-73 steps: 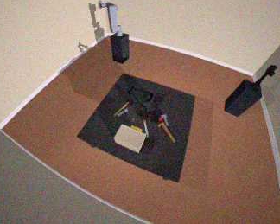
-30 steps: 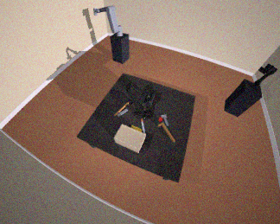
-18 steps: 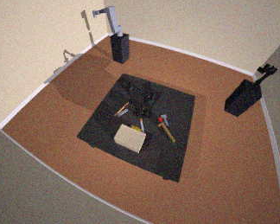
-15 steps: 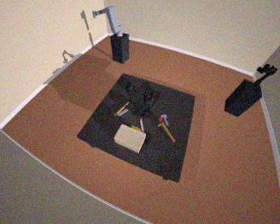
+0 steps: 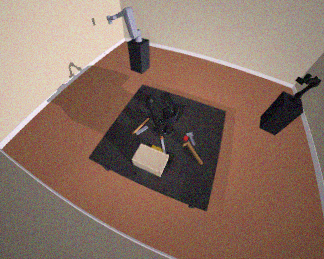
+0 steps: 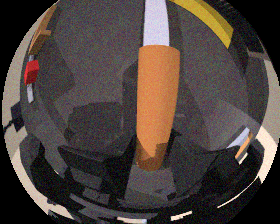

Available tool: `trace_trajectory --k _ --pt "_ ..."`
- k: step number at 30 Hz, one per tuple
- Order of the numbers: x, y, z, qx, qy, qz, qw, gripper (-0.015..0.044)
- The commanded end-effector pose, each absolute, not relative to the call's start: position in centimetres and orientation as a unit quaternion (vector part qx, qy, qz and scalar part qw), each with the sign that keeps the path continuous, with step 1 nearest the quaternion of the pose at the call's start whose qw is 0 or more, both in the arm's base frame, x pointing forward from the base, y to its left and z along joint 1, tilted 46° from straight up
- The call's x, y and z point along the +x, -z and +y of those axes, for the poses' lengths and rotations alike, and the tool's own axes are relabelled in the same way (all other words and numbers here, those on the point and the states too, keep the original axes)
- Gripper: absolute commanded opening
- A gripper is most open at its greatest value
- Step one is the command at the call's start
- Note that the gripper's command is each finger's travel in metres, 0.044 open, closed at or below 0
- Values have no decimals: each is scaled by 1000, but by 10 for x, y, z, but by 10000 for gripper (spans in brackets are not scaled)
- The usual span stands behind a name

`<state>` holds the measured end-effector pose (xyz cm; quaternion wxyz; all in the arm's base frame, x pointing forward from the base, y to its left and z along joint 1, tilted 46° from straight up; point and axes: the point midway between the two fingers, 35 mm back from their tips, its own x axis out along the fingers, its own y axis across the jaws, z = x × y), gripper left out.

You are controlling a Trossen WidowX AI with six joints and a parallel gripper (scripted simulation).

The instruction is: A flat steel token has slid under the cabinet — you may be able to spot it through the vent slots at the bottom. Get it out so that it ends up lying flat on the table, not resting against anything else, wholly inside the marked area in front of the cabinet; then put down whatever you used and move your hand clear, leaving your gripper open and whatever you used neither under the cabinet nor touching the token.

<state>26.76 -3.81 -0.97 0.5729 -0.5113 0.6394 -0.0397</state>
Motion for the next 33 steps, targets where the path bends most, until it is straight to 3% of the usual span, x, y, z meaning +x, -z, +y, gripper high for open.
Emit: trace_trajectory --k 1,33 --pt "268 4 -42 -511 42 637 576 0" --pt "268 -21 -67 -512 43 637 575 0"
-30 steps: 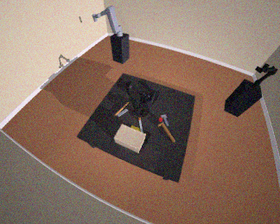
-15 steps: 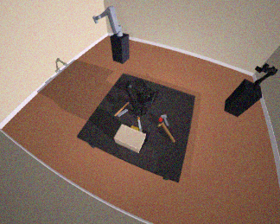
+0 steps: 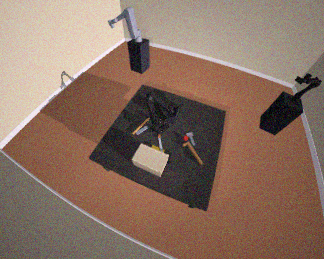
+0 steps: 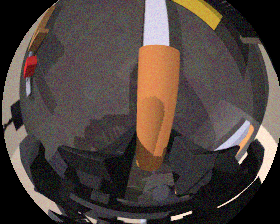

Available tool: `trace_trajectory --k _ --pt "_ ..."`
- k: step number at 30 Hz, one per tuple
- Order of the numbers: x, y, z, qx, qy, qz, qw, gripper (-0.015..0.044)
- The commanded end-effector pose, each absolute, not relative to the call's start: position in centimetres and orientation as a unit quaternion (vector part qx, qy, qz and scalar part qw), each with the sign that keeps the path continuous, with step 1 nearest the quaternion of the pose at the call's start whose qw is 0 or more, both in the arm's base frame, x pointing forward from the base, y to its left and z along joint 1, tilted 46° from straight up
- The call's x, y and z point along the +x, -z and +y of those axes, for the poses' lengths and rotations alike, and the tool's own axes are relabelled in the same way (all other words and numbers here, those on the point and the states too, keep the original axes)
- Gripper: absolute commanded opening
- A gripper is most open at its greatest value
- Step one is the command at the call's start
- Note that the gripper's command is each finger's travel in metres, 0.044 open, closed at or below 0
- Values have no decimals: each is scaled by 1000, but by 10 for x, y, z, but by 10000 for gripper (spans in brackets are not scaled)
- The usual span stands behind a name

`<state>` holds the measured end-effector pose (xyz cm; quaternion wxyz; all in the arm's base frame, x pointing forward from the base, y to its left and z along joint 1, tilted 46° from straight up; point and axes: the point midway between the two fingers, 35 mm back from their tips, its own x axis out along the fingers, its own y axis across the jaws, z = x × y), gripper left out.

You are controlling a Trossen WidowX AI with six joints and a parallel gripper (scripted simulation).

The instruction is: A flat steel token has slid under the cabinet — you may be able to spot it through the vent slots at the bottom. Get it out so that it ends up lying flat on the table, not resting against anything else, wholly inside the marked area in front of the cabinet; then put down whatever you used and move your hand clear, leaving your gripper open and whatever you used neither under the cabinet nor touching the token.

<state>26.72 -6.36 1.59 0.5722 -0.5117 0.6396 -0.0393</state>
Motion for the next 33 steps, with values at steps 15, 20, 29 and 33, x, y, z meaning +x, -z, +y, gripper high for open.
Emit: trace_trajectory --k 15,20,29,33 --pt "268 -34 -79 -512 43 637 575 0" --pt "267 -39 -84 -512 43 637 575 0" --pt "267 -48 -92 -512 44 636 575 0" --pt "267 -51 -96 -512 44 636 575 0"
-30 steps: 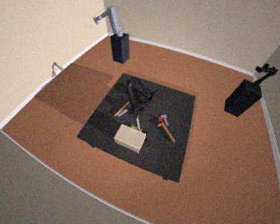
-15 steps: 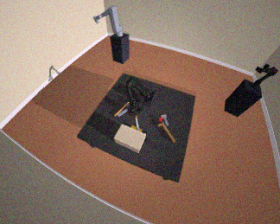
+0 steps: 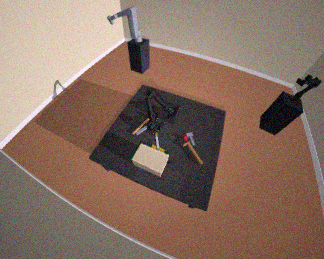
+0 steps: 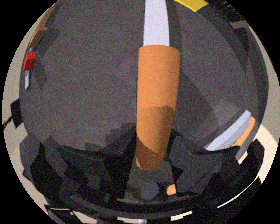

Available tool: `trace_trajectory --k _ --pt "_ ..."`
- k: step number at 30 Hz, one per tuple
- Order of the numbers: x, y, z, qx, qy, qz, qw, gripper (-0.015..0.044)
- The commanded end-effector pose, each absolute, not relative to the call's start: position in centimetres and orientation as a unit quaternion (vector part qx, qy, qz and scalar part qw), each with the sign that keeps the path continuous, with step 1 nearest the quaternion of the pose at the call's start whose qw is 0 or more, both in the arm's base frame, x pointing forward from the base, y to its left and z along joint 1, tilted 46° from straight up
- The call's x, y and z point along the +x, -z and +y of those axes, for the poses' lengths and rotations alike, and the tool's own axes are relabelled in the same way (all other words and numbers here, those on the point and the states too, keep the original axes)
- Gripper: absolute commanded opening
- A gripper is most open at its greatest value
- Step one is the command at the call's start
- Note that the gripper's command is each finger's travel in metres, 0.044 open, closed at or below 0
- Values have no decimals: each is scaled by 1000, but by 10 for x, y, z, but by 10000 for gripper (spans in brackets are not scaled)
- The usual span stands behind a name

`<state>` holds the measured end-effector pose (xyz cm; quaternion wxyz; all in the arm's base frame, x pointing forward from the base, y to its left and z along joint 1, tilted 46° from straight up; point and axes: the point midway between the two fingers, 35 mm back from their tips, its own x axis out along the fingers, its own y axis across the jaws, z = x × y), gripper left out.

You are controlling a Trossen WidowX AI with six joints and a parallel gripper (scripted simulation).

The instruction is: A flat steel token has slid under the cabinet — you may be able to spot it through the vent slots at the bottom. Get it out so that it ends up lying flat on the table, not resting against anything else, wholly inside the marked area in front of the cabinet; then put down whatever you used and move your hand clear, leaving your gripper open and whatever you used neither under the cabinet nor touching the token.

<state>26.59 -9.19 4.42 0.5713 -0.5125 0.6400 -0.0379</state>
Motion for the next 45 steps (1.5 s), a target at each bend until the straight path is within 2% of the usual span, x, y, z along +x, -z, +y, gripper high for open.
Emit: trace_trajectory --k 1,45 --pt "267 -52 -96 -512 44 636 575 0" --pt "266 -89 -133 -513 45 636 575 0"
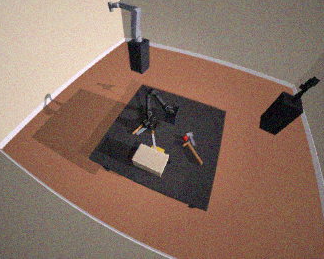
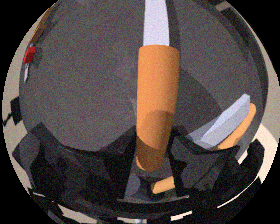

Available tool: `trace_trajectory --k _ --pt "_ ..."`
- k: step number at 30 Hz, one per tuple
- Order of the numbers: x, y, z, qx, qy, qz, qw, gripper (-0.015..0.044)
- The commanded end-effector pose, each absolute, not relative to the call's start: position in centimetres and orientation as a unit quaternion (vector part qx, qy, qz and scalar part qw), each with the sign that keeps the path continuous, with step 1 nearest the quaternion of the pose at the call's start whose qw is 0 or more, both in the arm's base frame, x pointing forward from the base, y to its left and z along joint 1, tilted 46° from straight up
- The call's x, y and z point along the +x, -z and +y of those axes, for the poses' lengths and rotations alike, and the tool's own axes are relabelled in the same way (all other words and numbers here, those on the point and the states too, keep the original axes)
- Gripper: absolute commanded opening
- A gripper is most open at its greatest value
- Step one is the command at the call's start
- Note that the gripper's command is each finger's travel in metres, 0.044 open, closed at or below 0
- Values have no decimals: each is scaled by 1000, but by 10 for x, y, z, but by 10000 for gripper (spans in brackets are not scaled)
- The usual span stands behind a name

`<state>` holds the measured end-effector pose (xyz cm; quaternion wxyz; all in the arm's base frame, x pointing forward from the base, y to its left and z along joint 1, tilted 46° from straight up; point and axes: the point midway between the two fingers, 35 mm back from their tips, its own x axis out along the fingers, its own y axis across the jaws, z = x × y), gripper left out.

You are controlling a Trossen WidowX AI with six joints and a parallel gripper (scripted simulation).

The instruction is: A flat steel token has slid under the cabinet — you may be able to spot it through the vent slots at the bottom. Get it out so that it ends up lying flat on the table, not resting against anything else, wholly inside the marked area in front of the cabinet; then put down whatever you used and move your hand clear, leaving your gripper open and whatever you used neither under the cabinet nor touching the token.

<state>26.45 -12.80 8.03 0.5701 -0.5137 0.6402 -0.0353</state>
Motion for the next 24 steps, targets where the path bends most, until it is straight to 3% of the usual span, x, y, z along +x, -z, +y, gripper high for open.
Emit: trace_trajectory --k 1,24 --pt "266 -90 -133 -513 45 636 575 0" --pt "268 -99 -142 -510 50 635 578 0"
